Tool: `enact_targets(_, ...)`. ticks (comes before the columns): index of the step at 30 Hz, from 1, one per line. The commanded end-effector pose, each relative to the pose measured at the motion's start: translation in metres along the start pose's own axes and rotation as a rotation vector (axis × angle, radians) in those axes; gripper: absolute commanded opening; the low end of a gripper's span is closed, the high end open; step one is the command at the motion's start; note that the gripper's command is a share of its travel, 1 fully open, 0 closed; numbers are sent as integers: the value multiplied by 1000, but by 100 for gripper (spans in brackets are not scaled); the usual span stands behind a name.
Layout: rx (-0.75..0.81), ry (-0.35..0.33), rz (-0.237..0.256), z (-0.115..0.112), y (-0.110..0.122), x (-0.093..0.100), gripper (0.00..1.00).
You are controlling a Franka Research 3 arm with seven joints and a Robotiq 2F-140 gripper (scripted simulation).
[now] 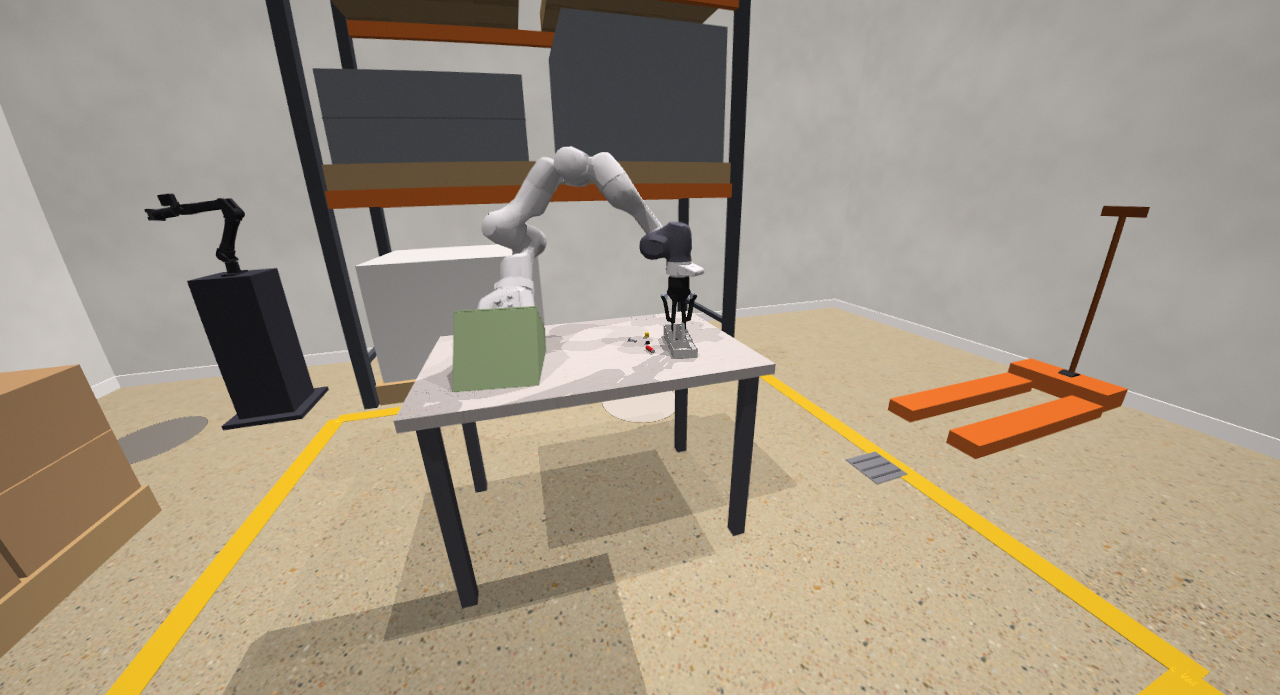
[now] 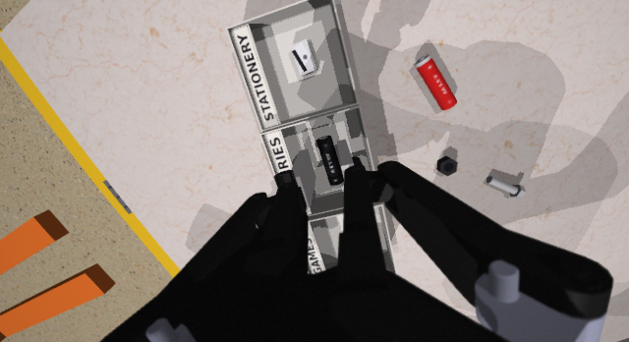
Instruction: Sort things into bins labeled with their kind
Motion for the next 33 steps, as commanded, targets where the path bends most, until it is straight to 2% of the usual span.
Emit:
enact_targets(1,5,-4,-4,-1,1,5,17)
enact_targets(17,5,-4,-4,-1,1,19,17)
enact_targets(22,5,-4,-4,-1,1,41,17)
enact_targets(33,5,-4,-4,-1,1,41,17)
Point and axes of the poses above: the point where the finger pads meet when closed, its own x axis back along the fingers, its own y axis across the jaws, z = x × y, the point moved 9 cm from there along x, back along the fingers, and after that the axes turned 12 degrees about x, right-handed, at the moved point
